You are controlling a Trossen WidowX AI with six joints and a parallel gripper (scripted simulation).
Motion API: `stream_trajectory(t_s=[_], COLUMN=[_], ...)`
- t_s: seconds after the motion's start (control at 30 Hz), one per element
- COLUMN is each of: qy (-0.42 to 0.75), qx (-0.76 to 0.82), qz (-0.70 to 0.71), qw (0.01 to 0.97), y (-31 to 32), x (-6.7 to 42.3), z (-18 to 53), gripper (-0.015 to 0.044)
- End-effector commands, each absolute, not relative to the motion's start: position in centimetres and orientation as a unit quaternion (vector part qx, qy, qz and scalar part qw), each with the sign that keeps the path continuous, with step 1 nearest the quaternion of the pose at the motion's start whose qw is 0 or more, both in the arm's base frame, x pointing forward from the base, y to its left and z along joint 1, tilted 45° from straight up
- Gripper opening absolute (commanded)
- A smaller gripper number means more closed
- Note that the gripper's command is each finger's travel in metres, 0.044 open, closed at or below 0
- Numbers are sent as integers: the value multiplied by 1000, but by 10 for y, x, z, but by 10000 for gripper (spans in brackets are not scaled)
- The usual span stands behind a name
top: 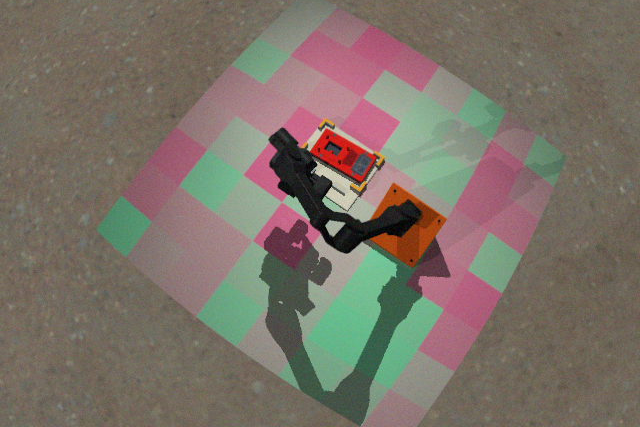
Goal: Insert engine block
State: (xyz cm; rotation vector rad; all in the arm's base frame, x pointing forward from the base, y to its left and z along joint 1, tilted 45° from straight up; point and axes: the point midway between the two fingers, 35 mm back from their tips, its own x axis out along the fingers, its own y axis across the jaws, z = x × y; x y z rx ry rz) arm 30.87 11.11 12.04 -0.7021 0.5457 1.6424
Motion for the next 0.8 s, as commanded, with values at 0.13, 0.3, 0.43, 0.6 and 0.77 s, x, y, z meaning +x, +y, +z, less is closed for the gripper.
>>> stream_trajectory(t_s=[0.13,0.3,0.43,0.6,0.77], qy=[284,323,354,391,427], qx=[-263,-229,-200,-164,-127], qz=[689,671,655,634,610], qw=[613,627,637,647,656], y=[102,95,91,84,78], x=[316,322,327,332,336], z=[106,92,80,66,51], gripper=[0,0,0,0,0])
